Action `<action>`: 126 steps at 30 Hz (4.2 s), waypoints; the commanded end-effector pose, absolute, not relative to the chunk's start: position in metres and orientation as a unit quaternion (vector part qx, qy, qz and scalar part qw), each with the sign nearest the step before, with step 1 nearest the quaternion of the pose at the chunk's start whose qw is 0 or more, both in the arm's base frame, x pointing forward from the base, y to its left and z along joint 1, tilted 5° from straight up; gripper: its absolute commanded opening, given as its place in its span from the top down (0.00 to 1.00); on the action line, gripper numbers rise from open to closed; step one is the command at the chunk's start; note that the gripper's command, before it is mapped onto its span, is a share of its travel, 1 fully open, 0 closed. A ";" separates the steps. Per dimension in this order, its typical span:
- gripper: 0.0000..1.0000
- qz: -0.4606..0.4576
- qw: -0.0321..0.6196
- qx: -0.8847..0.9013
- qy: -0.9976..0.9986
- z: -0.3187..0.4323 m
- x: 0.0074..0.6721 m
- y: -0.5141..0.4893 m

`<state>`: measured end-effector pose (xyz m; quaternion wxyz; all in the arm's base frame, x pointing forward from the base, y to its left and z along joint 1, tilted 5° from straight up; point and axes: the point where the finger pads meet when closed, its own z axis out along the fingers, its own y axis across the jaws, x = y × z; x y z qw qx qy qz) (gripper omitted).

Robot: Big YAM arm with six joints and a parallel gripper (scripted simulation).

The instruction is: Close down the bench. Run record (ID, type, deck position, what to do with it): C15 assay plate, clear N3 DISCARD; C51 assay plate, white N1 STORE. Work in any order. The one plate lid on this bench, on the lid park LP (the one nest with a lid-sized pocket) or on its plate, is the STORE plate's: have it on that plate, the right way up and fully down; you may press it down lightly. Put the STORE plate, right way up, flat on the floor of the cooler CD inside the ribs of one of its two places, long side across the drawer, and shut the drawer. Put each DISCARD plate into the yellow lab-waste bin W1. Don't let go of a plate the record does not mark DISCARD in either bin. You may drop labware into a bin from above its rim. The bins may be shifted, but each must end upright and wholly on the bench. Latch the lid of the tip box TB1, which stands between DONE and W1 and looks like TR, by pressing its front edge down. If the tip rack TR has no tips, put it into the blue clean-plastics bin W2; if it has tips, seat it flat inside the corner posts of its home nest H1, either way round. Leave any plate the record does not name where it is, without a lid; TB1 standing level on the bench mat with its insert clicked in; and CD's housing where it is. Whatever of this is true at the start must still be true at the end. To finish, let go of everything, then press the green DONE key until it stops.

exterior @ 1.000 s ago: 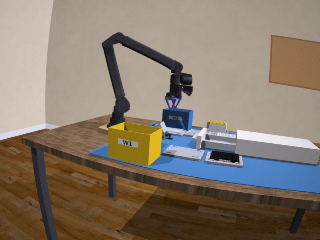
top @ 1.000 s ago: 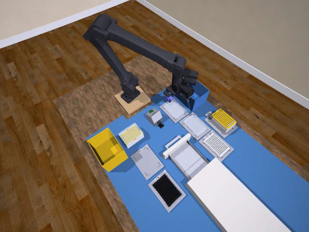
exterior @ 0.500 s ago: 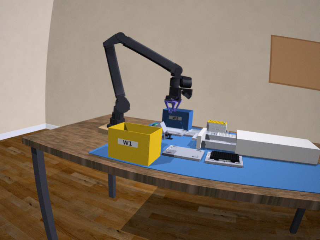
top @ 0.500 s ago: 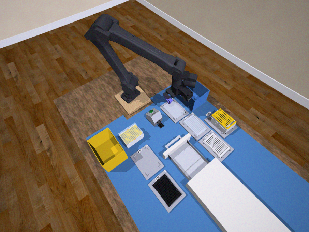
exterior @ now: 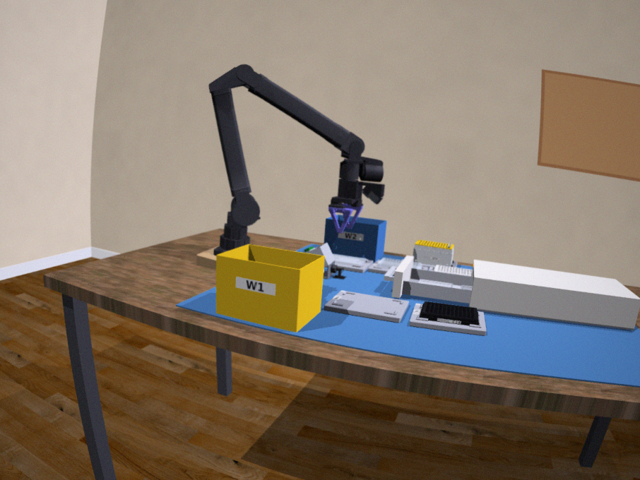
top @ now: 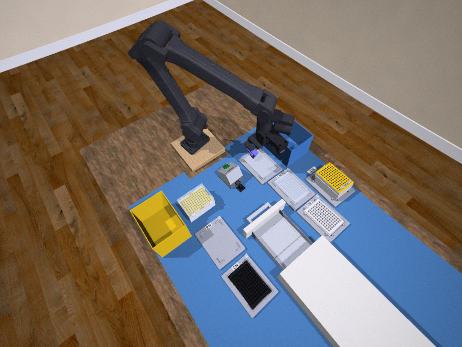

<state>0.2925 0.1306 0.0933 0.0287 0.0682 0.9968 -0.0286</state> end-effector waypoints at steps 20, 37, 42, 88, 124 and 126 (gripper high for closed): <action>0.00 -0.016 0.054 0.073 0.996 0.085 0.318 0.135; 0.00 -0.019 0.048 0.073 0.996 0.060 0.315 0.132; 0.00 -0.026 0.036 0.071 0.996 0.043 0.303 0.126; 0.00 -0.020 0.047 0.070 0.996 0.012 0.313 0.131; 1.00 -0.019 0.049 0.072 0.996 0.017 0.317 0.129; 1.00 -0.017 0.053 0.073 0.996 0.022 0.318 0.130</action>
